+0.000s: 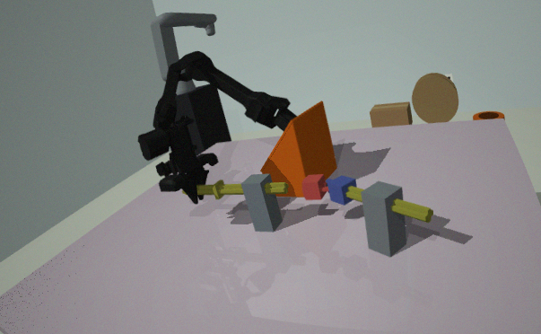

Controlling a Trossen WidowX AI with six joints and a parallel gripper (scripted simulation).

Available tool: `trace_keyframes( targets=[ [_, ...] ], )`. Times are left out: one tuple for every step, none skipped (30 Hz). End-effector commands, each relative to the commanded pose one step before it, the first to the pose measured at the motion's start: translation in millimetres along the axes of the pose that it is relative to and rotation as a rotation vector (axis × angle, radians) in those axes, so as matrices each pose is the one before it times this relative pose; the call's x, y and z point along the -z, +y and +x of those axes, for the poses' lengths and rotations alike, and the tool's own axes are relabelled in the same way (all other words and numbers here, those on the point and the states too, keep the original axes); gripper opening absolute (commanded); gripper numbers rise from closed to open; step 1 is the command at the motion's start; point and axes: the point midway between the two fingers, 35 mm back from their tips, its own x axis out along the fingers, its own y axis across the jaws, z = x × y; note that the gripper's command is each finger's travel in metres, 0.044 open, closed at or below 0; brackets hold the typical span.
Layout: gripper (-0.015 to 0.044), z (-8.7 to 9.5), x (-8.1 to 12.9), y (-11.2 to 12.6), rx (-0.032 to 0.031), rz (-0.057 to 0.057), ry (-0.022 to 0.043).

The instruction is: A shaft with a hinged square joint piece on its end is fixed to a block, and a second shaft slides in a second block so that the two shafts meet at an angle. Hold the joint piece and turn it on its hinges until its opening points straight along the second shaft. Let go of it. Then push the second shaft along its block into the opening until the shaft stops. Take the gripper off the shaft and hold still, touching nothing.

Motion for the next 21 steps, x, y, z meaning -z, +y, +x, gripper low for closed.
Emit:
trace_keyframes(
  targets=[
    [0.0000, 0.54, 7.33, 0.12, 0.00867, 0.0018, 0.00266],
    [0.0000, 0.03, 1.57, 0.01, 0.00121, 0.0000, 0.00023],
    [0.0000, 0.03, 1.56, 0.01, 0.00102, 0.0000, 0.00020],
    [0.0000, 0.02, 1.54, 0.01, 0.00086, 0.0000, 0.00017],
    [0.0000, 0.02, 1.53, 0.00, 0.00073, 0.0000, 0.00015],
    [0.0000, 0.02, 1.51, 0.00, 0.00062, 0.0000, 0.00013],
    [0.0000, 0.02, 1.50, 0.00, 0.00052, 0.0000, 0.00011],
    [0.0000, 0.01, 1.48, 0.00, 0.00044, 0.0000, 0.00010],
    [0.0000, 0.01, 1.48, 0.00, 0.00037, 0.0000, 0.00009],
    [0.0000, 0.01, 1.47, 0.00, 0.00032, 0.0000, 0.00009],
    [0.0000, 0.01, 1.46, 0.00, 0.00027, 0.0000, 0.00008],
    [0.0000, 0.01, 1.46, 0.00, 0.00023, 0.0000, 0.00008],
    [0.0000, 0.01, 1.46, 0.00, 0.00019, 0.0000, 0.00007],
    [0.0000, 0.01, 1.45, 0.00, 0.00017, 0.0000, 0.00007],
    [0.0000, 0.01, 1.45, 0.00, 0.00014, 0.0000, 0.00007],
    [0.0000, 0.01, 1.44, 0.00, 0.00012, 0.0000, 0.00006],
    [0.0000, 0.01, 1.44, 0.00, 0.00010, 0.0000, 0.00006],
    [0.0000, 0.01, 1.44, 0.00, 0.00009, 0.0000, 0.00006],
    [0.0000, 0.01, 1.43, 0.00, 0.00008, 0.0000, 0.00006],
    [0.0000, 0.01, 1.42, 0.00, 0.00007, 0.0000, 0.00006],
    [0.0000, 0.01, 1.63, 0.00, 0.00007, 0.0000, 0.00007]
  ],
)
